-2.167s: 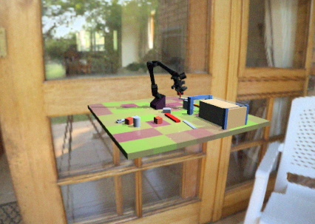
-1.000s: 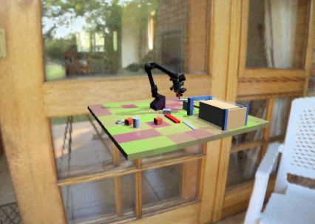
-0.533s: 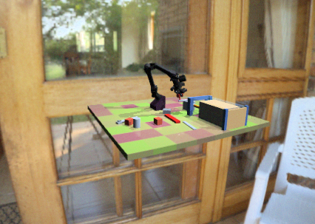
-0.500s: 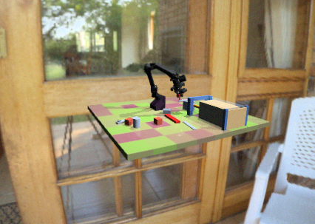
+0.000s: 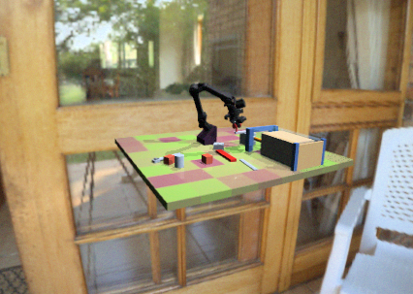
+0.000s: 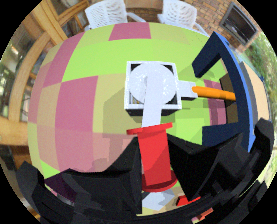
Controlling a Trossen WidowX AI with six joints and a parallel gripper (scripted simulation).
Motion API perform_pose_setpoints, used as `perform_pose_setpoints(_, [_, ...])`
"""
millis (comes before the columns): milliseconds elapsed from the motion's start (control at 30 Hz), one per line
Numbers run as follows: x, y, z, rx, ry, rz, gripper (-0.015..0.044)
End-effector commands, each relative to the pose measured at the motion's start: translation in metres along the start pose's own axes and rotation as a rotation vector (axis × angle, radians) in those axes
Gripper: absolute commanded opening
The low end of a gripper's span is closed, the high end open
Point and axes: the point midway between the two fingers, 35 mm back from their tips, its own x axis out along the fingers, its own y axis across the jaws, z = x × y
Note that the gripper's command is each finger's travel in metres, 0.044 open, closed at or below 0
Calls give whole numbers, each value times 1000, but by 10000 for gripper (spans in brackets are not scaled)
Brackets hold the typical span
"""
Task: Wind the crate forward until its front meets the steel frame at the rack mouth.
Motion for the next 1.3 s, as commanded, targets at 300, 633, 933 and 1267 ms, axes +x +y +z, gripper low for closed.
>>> perform_pose_setpoints(300, [0, -31, -4, 8, 16, -32, 0])
perform_pose_setpoints(633, [0, -46, -2, 8, 16, -33, 0])
perform_pose_setpoints(933, [2, -59, 2, 9, 16, -34, 0])
perform_pose_setpoints(1267, [4, -73, 7, 9, 16, -35, 0])
